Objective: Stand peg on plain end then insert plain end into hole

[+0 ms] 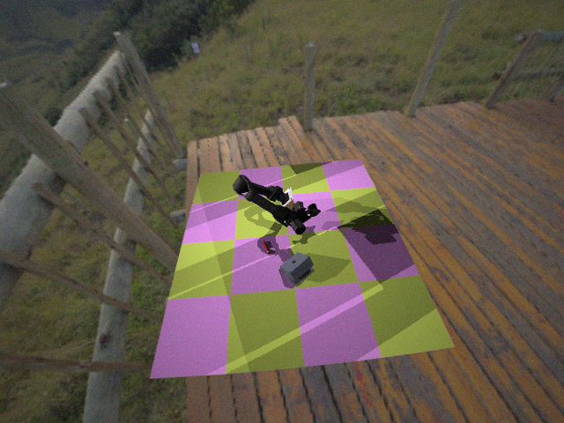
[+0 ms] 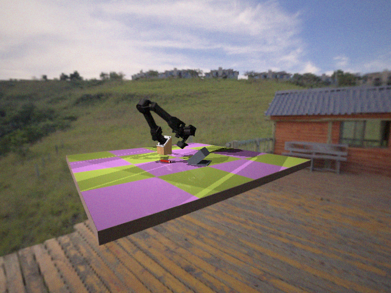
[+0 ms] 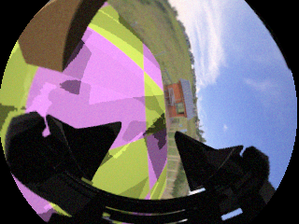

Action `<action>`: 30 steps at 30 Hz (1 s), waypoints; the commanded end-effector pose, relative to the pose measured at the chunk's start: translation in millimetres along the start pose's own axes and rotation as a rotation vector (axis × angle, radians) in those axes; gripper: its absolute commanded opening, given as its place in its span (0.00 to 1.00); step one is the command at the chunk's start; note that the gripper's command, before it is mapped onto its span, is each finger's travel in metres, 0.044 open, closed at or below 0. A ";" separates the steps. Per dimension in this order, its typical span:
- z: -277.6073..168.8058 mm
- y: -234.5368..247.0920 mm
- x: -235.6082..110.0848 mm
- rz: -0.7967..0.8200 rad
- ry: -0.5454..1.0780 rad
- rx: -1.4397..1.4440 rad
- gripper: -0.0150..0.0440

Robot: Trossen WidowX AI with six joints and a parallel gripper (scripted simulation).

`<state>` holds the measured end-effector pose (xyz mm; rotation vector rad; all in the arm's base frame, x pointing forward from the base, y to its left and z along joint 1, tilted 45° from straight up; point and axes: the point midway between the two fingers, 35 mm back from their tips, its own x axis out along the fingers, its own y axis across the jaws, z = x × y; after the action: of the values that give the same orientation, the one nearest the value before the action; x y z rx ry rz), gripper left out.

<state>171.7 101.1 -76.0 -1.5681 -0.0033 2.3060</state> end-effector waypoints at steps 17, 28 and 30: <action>-31.6 17.8 -31.6 0.126 0.161 0.475 1.00; -50.6 32.1 -59.4 0.176 0.310 0.812 1.00; -53.6 34.8 -64.9 0.182 0.340 0.873 1.00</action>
<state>221.7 48.2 -52.4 -1.4656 0.9890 1.8223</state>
